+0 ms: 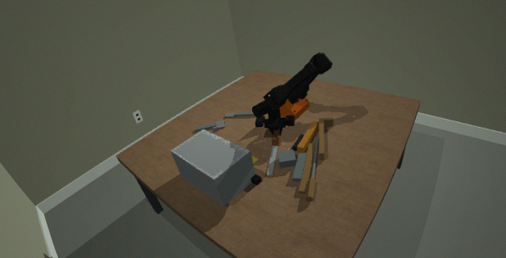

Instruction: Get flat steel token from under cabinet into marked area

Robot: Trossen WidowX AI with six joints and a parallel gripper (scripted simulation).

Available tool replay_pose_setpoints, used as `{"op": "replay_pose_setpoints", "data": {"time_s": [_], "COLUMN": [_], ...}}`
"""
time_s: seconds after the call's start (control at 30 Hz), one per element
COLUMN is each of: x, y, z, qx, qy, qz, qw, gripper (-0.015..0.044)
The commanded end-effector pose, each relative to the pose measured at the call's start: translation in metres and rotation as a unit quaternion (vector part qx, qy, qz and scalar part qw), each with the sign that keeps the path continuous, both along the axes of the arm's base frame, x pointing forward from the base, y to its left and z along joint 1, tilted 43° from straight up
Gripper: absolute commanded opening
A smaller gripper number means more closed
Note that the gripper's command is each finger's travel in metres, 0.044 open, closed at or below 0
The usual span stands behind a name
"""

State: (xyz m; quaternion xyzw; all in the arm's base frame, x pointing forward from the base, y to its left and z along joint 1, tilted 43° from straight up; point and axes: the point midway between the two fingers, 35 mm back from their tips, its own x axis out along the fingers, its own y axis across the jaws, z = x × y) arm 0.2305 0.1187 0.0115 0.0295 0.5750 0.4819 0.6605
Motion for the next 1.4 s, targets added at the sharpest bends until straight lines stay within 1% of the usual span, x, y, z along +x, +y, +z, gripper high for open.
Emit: {"op": "replay_pose_setpoints", "data": {"time_s": [0.0,0.5,1.37], "x": [-0.001,-0.006,-0.012], "y": [0.003,0.014,0.02], "z": [0.004,0.015,0.022], "qx": [0.001,0.002,0.002], "qy": [-0.002,-0.002,-0.002], "qz": [-0.001,-0.001,-0.001], "qw": [1.0,1.0,1.0], "gripper": [0.0,0.0,0.0]}}
